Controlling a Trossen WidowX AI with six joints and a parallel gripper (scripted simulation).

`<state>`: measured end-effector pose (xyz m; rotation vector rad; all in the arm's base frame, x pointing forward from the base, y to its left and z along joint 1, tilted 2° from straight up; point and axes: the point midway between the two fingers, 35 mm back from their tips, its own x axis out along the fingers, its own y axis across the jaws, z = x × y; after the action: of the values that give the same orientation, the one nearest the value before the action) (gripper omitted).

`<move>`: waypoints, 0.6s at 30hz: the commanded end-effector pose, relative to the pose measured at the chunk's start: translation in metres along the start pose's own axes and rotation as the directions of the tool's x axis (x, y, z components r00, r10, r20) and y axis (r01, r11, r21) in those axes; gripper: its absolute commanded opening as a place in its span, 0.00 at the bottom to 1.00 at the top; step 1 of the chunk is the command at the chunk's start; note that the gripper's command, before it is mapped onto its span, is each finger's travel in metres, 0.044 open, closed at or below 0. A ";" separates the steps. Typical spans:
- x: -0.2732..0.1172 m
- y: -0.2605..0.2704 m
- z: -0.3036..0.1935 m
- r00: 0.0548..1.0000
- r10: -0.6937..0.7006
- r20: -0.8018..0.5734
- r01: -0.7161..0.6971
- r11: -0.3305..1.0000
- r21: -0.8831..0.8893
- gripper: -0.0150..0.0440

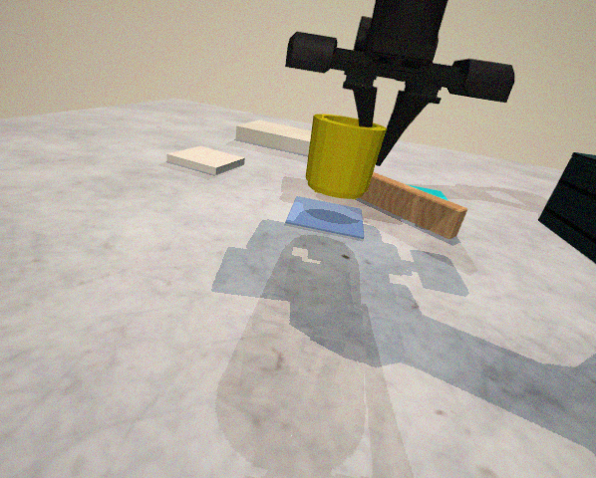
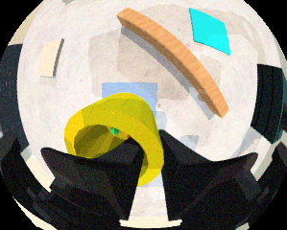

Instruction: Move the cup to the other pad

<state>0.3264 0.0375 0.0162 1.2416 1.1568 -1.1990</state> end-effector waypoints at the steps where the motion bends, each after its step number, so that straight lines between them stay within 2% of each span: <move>1: -0.017 0.001 0.000 1.000 0.011 0.001 -0.011 1.000 0.002 0.25; 6: -0.030 -0.001 0.000 1.000 0.012 0.001 -0.012 1.000 0.002 0.25; 18: -0.026 -0.002 -0.001 1.000 0.008 -0.001 -0.008 1.000 -0.001 0.25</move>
<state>0.3232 0.0385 0.0419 1.2445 1.1534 -1.1934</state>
